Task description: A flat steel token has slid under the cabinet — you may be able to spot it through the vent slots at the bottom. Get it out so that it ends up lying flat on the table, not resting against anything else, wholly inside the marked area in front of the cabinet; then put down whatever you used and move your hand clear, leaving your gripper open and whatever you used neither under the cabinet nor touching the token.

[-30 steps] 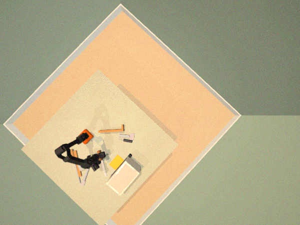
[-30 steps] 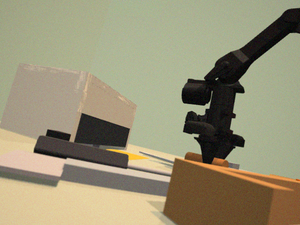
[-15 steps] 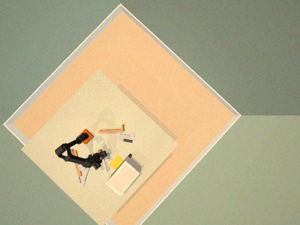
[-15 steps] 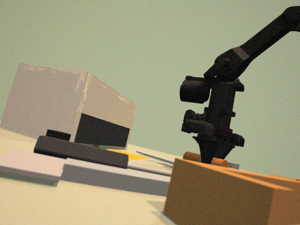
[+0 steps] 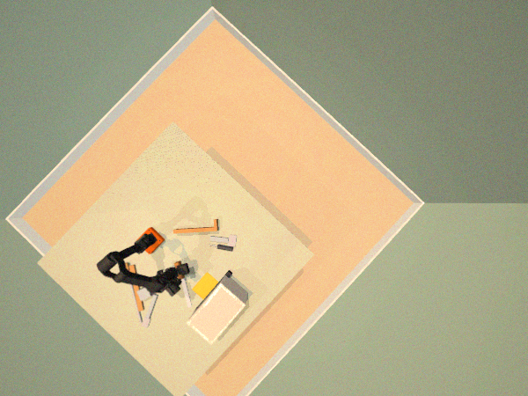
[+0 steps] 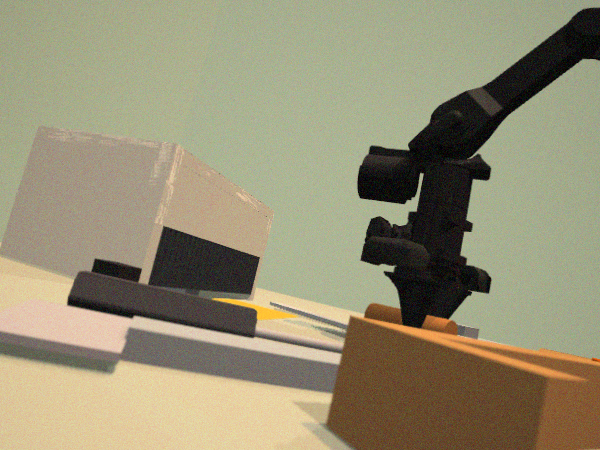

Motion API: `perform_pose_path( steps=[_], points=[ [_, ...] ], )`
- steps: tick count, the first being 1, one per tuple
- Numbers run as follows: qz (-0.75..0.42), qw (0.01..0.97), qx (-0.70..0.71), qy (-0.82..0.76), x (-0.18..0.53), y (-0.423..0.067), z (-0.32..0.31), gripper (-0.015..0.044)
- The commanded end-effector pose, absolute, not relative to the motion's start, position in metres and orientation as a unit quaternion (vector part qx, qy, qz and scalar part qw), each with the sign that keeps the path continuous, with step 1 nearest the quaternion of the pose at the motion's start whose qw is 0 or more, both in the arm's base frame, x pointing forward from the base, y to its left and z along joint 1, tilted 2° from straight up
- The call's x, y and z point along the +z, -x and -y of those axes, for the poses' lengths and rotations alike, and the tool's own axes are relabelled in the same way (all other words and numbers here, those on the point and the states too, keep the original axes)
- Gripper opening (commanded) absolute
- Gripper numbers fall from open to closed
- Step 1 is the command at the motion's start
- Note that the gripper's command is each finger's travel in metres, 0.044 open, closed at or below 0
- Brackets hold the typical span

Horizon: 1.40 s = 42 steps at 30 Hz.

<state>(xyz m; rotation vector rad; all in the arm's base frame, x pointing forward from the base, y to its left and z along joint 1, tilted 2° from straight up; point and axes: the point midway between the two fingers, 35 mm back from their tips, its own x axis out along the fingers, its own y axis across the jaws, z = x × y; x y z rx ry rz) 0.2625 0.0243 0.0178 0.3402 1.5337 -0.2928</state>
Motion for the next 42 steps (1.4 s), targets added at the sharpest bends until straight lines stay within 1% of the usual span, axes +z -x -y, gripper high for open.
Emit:
perform_pose_path(
  steps=[1,42],
  points=[
    [-0.687,0.697,-0.131,-0.154,0.018,-0.262,-0.029,0.0],
    [-0.688,0.697,-0.129,-0.156,0.019,-0.254,-0.07,0.0]
  ],
)
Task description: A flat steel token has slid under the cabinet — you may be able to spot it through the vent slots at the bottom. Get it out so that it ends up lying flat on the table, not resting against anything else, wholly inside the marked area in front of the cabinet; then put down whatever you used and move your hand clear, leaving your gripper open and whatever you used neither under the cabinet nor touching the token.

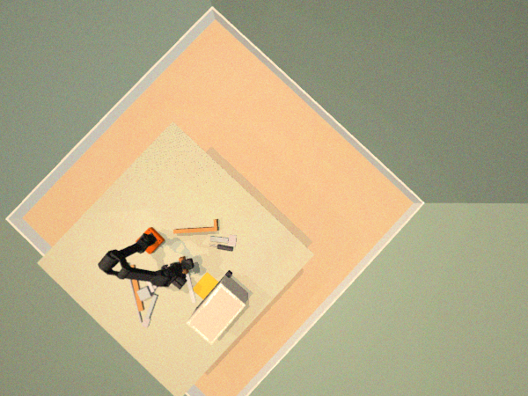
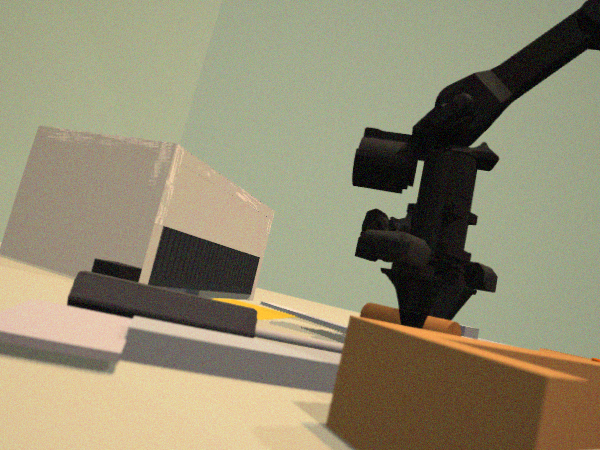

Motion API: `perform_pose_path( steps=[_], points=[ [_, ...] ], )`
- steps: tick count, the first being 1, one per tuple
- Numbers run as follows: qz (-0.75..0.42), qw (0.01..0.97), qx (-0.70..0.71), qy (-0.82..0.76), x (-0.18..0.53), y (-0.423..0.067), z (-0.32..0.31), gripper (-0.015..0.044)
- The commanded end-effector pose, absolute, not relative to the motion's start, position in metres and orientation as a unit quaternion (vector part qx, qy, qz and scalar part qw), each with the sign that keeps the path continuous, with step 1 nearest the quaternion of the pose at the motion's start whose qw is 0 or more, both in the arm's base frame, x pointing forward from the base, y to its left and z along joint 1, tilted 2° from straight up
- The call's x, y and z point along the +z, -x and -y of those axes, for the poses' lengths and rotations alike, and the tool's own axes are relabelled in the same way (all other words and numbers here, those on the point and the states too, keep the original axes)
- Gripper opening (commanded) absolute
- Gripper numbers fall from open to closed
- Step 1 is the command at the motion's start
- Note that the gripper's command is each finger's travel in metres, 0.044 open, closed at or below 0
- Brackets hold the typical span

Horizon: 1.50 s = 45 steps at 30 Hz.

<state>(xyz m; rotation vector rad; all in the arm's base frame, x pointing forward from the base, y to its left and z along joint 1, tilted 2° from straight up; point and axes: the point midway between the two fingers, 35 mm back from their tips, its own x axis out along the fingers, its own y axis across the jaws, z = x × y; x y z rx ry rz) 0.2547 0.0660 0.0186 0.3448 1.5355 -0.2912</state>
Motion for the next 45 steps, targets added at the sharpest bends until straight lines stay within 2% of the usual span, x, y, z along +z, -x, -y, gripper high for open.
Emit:
perform_pose_path(
  steps=[1,45],
  points=[
    [-0.688,0.697,-0.129,-0.156,0.019,-0.254,-0.071,0.0],
    [-0.689,0.696,-0.128,-0.157,0.021,-0.244,-0.116,0.0]
  ],
)
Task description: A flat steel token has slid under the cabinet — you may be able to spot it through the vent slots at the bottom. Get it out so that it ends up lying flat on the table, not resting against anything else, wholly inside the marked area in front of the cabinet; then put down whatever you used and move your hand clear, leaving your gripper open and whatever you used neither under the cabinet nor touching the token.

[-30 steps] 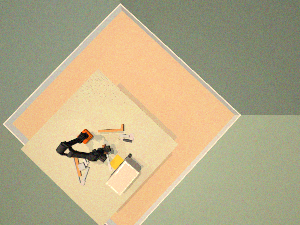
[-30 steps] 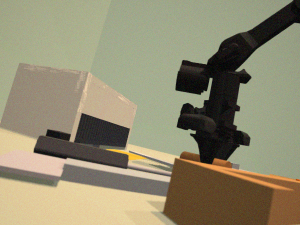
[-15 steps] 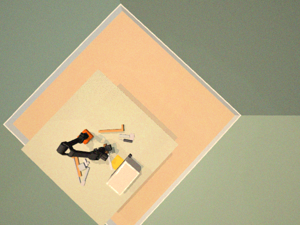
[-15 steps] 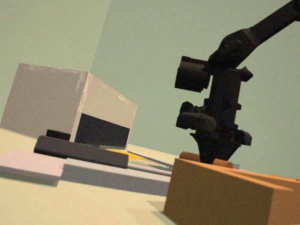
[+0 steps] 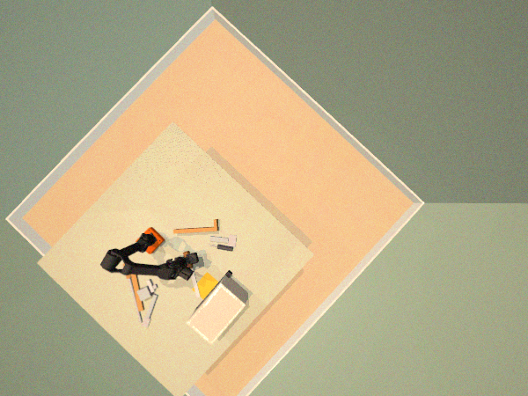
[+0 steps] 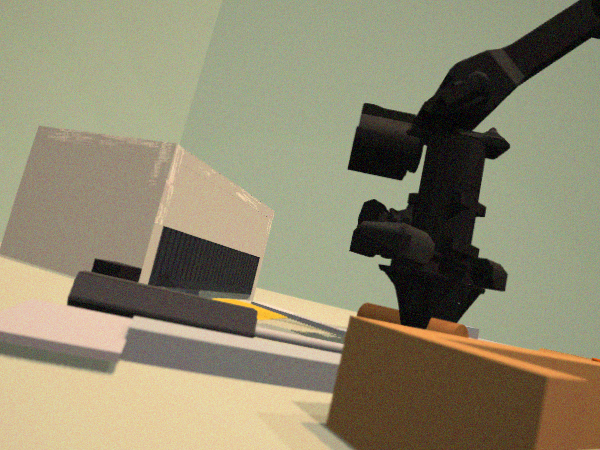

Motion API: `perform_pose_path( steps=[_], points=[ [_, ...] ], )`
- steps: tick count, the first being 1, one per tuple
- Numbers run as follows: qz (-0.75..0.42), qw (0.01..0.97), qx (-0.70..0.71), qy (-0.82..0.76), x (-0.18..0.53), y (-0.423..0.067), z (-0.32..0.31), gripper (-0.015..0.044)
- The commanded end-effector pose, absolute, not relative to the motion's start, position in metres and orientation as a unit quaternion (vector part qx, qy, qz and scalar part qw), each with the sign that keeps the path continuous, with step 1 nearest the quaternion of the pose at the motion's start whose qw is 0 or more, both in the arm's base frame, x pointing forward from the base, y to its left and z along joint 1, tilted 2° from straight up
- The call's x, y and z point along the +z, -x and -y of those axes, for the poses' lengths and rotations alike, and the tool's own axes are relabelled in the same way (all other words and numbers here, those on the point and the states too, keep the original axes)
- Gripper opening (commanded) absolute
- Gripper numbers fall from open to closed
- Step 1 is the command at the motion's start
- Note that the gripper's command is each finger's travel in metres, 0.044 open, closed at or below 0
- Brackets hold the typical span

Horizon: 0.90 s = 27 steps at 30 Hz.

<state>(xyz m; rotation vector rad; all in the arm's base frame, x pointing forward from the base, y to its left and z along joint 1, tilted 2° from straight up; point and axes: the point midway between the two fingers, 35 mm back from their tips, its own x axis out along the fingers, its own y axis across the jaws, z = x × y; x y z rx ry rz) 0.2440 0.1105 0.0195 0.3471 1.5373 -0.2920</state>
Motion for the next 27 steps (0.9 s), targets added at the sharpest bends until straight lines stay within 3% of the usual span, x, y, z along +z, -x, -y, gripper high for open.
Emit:
perform_pose_path(
  steps=[1,27],
  points=[
    [-0.689,0.696,-0.128,-0.157,0.021,-0.244,-0.117,0.0],
    [-0.689,0.696,-0.127,-0.158,0.022,-0.237,-0.144,0.0]
  ],
)
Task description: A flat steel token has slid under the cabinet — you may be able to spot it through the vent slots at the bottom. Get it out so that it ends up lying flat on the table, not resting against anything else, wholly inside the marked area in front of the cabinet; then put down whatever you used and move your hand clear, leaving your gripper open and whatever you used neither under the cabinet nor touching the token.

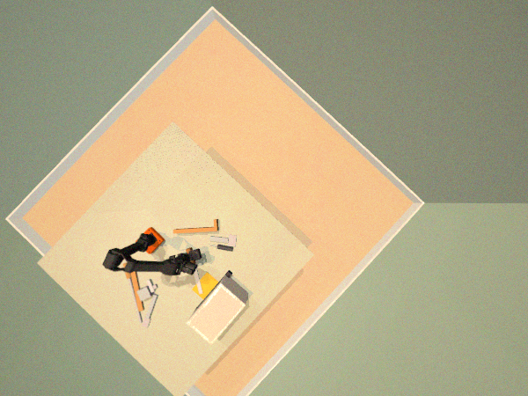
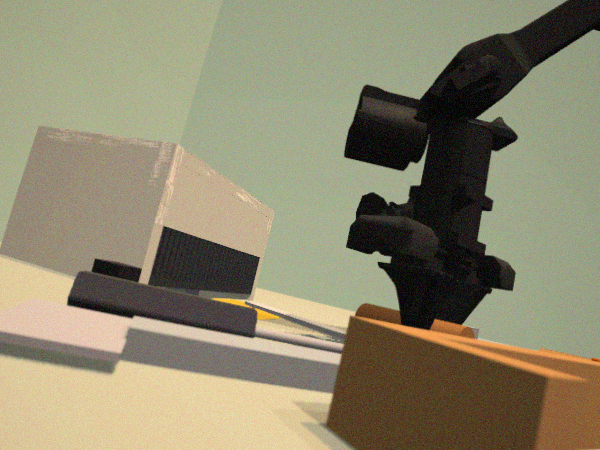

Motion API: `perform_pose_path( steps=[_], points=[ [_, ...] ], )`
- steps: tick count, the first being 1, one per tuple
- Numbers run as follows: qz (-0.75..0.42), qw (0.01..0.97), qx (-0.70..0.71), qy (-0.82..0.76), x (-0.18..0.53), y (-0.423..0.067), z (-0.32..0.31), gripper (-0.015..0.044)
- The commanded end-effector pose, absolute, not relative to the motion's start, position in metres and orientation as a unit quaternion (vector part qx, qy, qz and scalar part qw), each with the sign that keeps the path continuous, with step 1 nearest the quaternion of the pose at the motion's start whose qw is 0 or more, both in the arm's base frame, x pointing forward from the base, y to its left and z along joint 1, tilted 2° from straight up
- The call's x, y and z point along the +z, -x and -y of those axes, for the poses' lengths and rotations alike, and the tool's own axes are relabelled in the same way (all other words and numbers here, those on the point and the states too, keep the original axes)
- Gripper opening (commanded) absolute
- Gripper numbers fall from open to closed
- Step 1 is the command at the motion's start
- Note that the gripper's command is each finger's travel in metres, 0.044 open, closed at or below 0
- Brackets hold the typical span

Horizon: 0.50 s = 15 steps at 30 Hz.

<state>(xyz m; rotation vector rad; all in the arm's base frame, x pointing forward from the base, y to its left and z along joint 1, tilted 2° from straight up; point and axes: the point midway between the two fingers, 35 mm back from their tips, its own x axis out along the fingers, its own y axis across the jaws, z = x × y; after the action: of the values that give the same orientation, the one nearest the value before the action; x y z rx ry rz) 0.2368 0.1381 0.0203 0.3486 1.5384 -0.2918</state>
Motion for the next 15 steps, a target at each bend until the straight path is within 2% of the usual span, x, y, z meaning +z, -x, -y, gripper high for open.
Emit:
perform_pose_path(
  steps=[1,15],
  points=[
    [-0.689,0.696,-0.127,-0.158,0.022,-0.237,-0.145,0.0],
    [-0.69,0.695,-0.126,-0.159,0.023,-0.233,-0.16,0.0]
  ],
)
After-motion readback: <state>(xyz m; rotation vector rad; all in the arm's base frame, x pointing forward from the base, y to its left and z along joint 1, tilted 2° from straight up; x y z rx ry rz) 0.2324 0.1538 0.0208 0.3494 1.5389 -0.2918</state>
